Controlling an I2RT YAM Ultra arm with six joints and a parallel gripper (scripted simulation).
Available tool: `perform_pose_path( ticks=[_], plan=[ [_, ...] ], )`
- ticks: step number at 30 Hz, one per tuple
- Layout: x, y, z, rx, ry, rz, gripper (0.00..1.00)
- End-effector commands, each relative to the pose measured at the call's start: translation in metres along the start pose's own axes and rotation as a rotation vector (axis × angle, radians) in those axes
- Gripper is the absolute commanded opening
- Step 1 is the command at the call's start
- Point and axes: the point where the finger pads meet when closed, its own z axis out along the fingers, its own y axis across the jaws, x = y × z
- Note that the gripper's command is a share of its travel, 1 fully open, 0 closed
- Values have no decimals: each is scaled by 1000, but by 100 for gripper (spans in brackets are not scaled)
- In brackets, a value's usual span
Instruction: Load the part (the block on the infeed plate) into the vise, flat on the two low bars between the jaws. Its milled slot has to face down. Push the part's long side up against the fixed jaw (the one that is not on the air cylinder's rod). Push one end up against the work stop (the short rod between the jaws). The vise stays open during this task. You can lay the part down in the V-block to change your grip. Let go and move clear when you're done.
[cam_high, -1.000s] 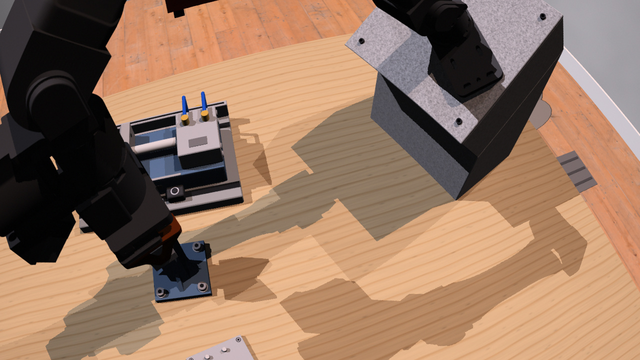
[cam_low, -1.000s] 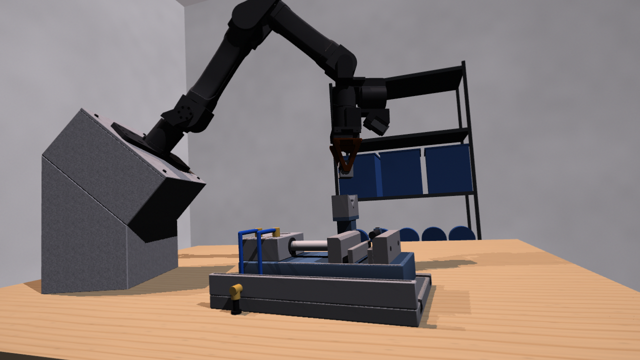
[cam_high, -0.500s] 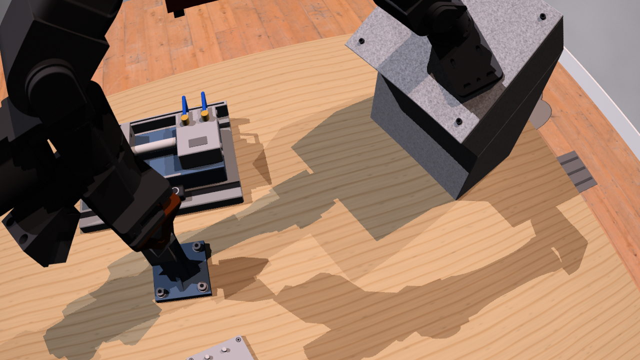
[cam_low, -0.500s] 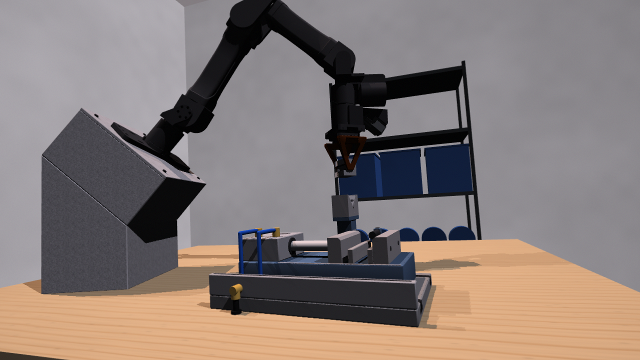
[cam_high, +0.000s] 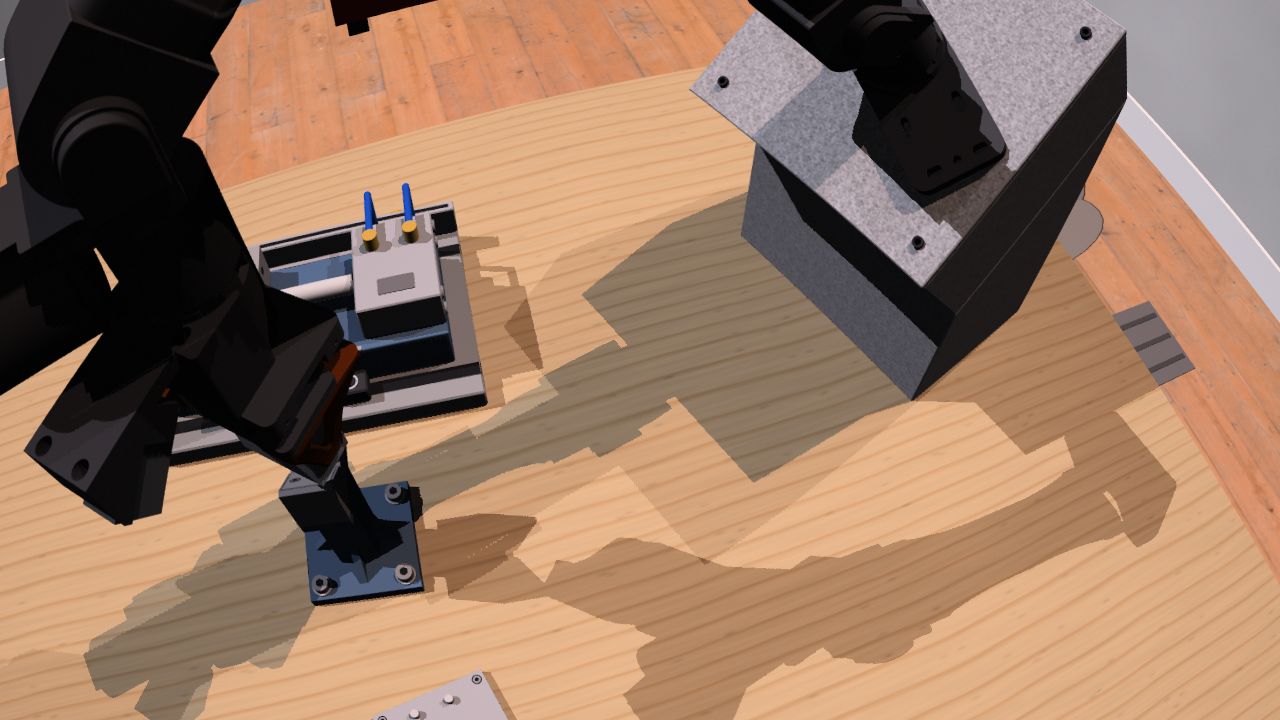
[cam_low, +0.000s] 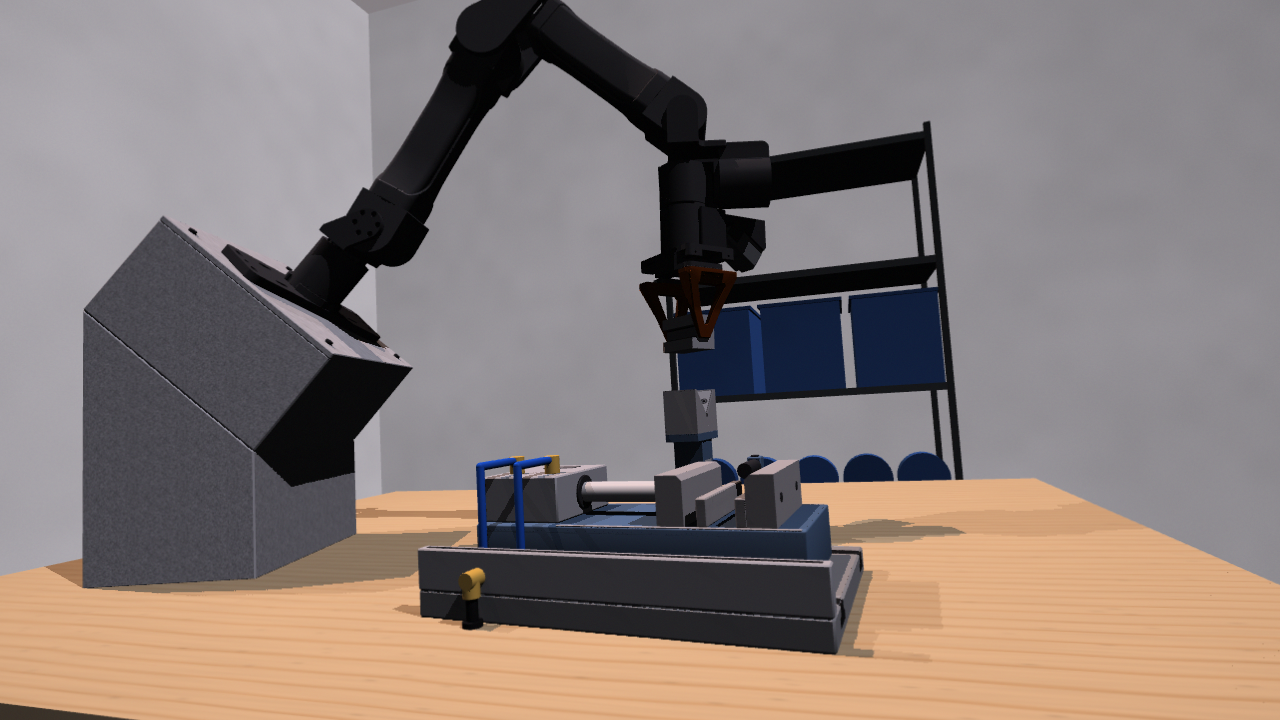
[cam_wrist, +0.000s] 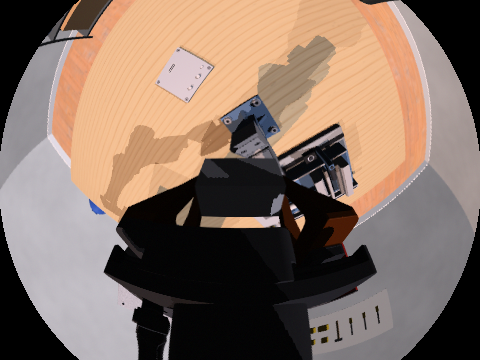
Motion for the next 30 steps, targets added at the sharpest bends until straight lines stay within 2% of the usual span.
perform_pose_path(
  ticks=[1,5,8,12,15,17,21,24,30],
  plan=[
    [-3,-6,-15,20,-49,-87,0],
    [-3,-10,-18,27,-55,-150,0],
    [4,-9,-14,17,-42,-193,0],
    [0,-13,-18,29,-54,-222,0],
    [7,-11,-14,20,-43,-262,0],
    [4,-14,-19,28,-50,-288,0],
    [10,-13,-14,22,-42,-335,0],
    [5,-19,-20,38,-55,-371,0],
    [13,-16,-15,26,-43,-410,0]
  ],
)
